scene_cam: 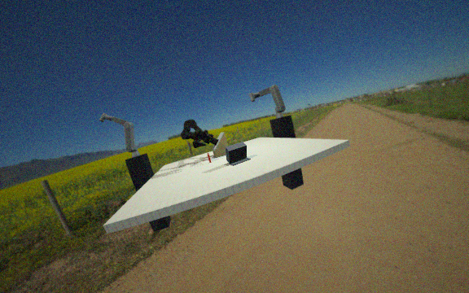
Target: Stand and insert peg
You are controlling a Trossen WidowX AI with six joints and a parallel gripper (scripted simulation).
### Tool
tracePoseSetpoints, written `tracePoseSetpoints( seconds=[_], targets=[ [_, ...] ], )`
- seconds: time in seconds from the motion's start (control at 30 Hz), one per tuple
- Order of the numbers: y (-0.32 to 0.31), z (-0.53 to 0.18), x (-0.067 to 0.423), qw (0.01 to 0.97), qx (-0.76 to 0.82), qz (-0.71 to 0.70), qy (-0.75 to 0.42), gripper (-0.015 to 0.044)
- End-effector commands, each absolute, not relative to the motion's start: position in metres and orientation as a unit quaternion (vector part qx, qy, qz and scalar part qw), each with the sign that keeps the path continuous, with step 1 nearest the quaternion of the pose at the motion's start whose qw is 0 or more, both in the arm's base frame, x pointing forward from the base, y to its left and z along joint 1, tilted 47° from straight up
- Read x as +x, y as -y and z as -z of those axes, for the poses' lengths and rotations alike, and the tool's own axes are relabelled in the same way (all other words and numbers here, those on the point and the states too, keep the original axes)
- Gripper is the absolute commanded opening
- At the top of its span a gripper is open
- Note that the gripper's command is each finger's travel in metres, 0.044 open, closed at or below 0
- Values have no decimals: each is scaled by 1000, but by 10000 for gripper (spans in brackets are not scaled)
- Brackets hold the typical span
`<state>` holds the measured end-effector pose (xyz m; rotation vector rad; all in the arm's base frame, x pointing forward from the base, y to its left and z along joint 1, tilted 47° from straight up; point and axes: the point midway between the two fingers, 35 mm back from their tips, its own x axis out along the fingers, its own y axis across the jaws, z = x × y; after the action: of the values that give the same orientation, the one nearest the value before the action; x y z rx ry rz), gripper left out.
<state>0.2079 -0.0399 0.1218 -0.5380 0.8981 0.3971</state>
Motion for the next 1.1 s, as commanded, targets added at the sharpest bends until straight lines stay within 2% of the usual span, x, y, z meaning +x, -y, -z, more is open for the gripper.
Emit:
tracePoseSetpoints(
  seconds=[0.0,0.57,1.07],
  targets=[
    [44,-116,207,829,-244,-173,-472,440],
    [62,-94,202,690,-271,-59,-668,440],
    [71,-106,221,565,-405,81,-714,440]
  ],
)
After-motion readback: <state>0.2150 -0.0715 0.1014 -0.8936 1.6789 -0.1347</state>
